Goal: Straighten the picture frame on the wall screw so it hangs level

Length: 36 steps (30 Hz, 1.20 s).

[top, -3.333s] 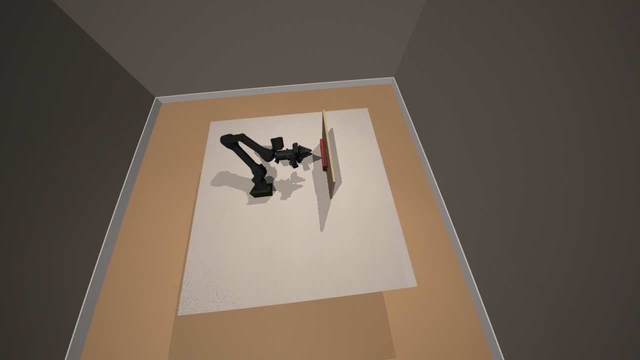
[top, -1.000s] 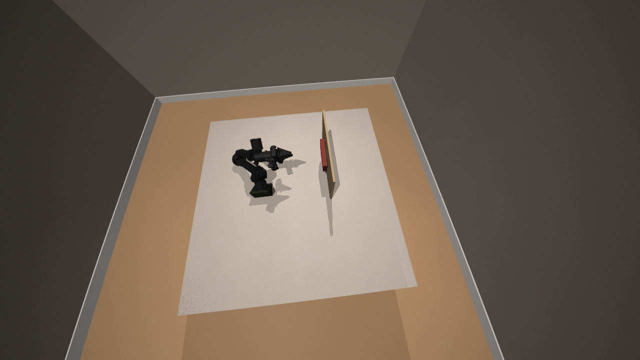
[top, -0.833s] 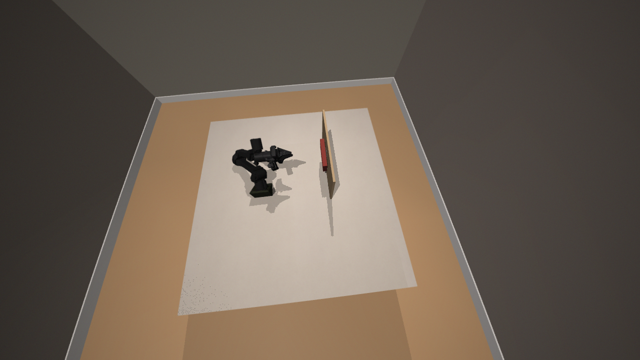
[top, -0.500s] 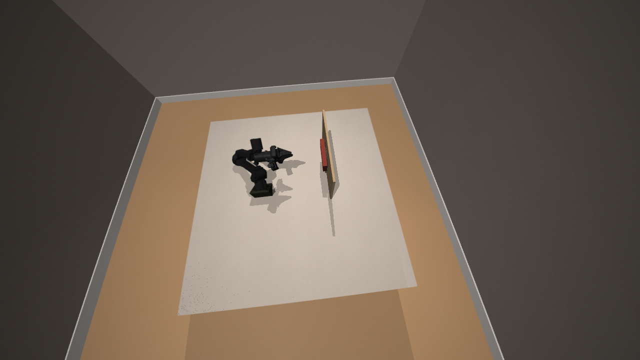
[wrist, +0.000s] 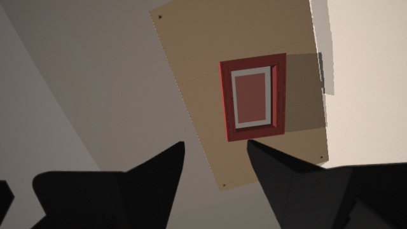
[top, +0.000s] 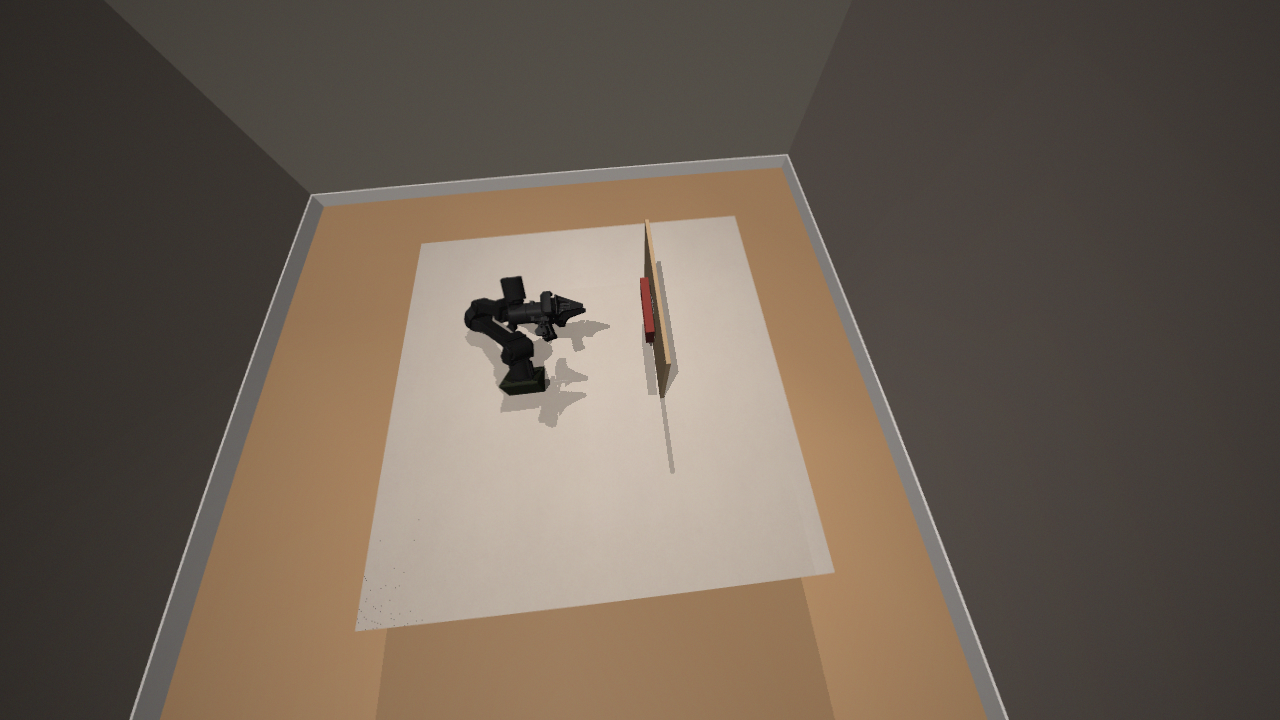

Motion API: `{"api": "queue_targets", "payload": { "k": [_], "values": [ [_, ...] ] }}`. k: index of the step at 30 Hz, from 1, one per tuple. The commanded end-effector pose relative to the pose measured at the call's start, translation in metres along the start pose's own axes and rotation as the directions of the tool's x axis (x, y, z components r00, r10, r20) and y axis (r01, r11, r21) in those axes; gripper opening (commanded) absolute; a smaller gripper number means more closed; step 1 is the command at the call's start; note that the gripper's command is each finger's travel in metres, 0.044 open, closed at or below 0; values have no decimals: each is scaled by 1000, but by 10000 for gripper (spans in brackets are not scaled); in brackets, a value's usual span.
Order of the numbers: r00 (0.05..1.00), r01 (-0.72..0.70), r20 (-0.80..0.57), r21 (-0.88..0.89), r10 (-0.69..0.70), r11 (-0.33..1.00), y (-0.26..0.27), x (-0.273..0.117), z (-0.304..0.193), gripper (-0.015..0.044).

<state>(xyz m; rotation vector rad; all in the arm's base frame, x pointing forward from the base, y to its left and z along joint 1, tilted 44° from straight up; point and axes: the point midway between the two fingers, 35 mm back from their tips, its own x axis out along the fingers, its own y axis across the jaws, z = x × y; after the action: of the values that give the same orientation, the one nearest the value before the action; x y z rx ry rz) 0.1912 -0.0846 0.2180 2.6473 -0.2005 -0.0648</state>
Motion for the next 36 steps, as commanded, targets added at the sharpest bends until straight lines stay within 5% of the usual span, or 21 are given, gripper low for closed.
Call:
{"api": "queue_targets", "payload": {
  "k": [1,14,28,36],
  "values": [
    [1000,3,-3,4,-3,1000,-1,0,-1,260],
    [1000,0,0,-1,0,1000,0,1,0,260],
    [1000,-2,-10,-99,1,995,-36,65,-3,260],
    [1000,-2,-10,-104,1,995,-39,63,-5,260]
  ]
}}
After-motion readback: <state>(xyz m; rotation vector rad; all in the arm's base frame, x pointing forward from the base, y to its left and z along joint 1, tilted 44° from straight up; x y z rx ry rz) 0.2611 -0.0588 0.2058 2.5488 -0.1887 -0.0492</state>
